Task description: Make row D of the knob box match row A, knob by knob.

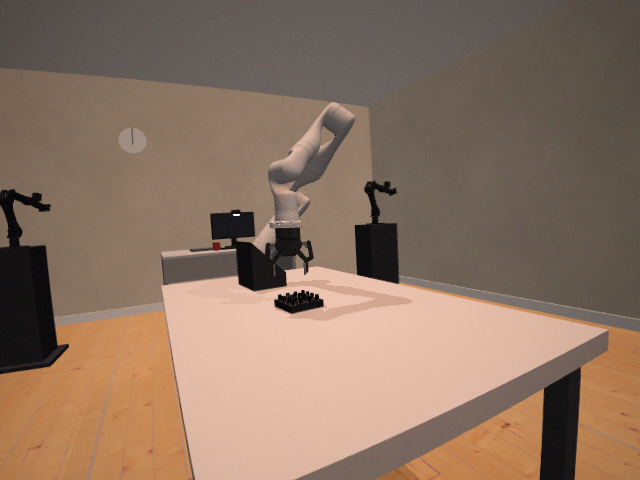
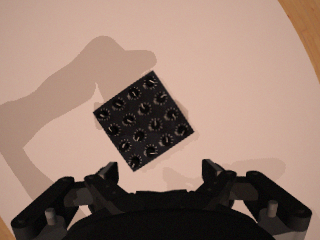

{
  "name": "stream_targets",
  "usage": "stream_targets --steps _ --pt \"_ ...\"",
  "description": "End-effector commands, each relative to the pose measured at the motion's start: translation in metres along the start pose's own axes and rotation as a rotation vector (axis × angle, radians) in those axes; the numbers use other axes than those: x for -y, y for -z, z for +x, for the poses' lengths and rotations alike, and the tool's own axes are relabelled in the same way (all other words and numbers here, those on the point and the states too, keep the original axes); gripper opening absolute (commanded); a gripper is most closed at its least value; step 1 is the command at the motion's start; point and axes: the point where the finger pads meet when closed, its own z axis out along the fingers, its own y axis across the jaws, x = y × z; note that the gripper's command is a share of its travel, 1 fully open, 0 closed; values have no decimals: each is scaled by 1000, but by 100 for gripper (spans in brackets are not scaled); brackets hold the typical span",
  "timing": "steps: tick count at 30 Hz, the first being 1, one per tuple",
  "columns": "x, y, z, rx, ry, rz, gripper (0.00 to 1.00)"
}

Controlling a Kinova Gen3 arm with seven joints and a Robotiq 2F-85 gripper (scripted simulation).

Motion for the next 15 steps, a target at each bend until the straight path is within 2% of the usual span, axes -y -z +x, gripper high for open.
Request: stream_targets --steps 1,9,11,15 --pt "6 0 4 4 -57 -8 100" --pt "19 3 13 2 -330 -9 100" --pt "19 3 13 2 -330 -9 100" --pt "26 5 18 1 -462 -8 100"
